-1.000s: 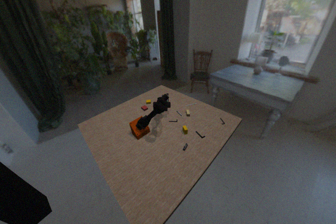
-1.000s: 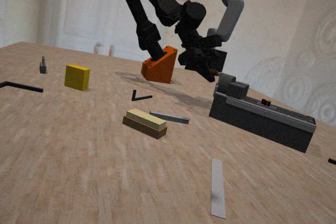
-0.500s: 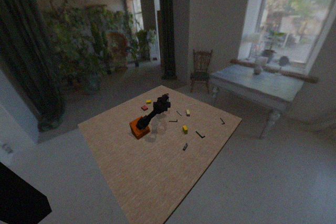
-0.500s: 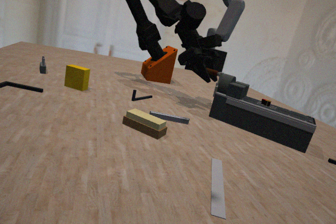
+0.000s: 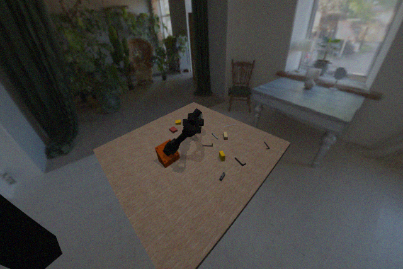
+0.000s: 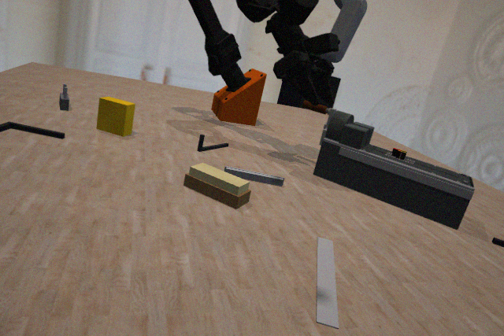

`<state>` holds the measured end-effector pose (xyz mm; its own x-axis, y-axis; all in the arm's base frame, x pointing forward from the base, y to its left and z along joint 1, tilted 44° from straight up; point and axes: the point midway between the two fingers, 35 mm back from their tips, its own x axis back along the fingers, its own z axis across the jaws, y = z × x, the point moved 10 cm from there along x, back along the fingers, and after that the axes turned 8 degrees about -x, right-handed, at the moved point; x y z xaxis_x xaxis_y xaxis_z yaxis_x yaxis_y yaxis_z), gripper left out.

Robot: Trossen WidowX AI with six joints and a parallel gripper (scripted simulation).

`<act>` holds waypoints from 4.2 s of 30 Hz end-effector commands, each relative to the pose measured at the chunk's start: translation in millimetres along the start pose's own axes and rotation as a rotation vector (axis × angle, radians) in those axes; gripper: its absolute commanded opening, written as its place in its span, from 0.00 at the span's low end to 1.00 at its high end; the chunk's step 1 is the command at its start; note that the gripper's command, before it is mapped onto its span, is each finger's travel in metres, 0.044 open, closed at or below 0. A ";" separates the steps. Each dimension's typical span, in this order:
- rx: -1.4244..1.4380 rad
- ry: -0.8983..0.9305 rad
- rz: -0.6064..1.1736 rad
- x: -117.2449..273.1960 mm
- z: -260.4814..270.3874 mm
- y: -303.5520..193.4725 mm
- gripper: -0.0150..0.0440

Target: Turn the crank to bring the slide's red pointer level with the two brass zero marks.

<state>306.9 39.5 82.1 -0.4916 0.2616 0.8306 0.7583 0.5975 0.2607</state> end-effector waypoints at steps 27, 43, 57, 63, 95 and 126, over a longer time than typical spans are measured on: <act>-0.087 -0.128 0.035 0.0 20.3 109.2 1.00; -0.155 -0.237 0.044 -53.4 44.2 141.8 1.00; -0.154 -0.239 0.044 -93.1 39.0 102.1 1.00; -0.154 -0.239 0.044 -93.1 39.0 102.1 1.00; -0.096 -0.137 0.033 -3.9 18.2 113.7 1.00; 0.002 0.010 -0.007 18.9 -3.8 18.4 1.00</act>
<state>318.0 60.0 116.2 -0.5062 0.2504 0.8253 0.7520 0.5966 0.2802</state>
